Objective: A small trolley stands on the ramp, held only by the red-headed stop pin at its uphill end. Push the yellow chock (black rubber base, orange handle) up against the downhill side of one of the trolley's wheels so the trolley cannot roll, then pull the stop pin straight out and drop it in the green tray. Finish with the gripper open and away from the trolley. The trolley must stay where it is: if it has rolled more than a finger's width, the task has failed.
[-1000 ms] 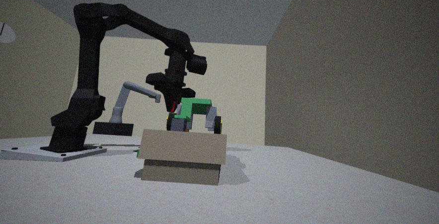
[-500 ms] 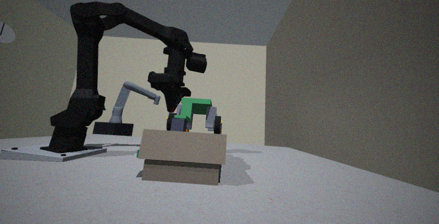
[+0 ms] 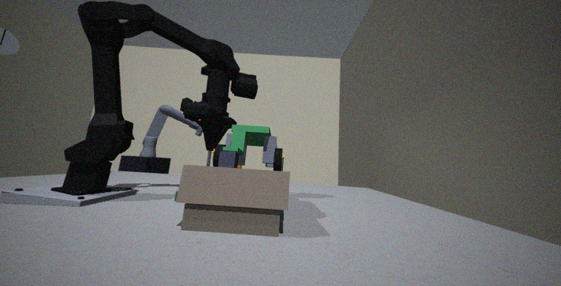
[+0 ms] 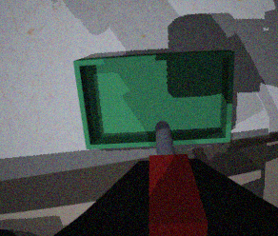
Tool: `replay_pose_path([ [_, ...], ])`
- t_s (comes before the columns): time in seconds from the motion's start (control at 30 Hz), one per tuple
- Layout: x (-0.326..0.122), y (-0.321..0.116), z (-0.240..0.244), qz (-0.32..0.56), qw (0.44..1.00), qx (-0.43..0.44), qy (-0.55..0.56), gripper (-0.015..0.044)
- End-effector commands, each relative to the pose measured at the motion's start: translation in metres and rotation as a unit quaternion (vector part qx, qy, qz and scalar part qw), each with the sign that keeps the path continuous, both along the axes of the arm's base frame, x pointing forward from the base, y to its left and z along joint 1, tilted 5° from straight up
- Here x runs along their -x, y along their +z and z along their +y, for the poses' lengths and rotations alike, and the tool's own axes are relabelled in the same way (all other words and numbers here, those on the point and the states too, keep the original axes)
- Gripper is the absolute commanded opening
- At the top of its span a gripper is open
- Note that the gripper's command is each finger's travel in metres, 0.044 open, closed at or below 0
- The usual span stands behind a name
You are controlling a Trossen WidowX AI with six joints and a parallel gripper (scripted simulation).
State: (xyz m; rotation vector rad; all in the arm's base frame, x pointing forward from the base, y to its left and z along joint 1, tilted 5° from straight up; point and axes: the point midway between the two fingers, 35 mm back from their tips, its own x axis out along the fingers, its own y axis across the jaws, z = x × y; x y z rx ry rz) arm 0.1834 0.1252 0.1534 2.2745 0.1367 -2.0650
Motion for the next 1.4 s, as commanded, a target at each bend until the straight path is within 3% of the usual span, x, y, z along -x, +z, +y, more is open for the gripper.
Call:
replay_pose_path([
  [0.0, 0.001, -0.007, 0.001, 0.004, 1.0, -0.025, 0.005, 0.0],
  [0.27, -0.002, -0.029, 0.009, 0.007, 0.997, -0.076, 0.01, 0.0],
  [0.8, -0.002, -0.063, 0.028, 0.007, 0.997, -0.08, 0.011, 0.0],
  [1.03, -0.003, -0.063, 0.025, 0.007, 0.997, -0.08, 0.011, 0.0184],
  [1.37, -0.004, -0.065, 0.018, 0.007, 0.997, -0.08, 0.011, 0.019],
])
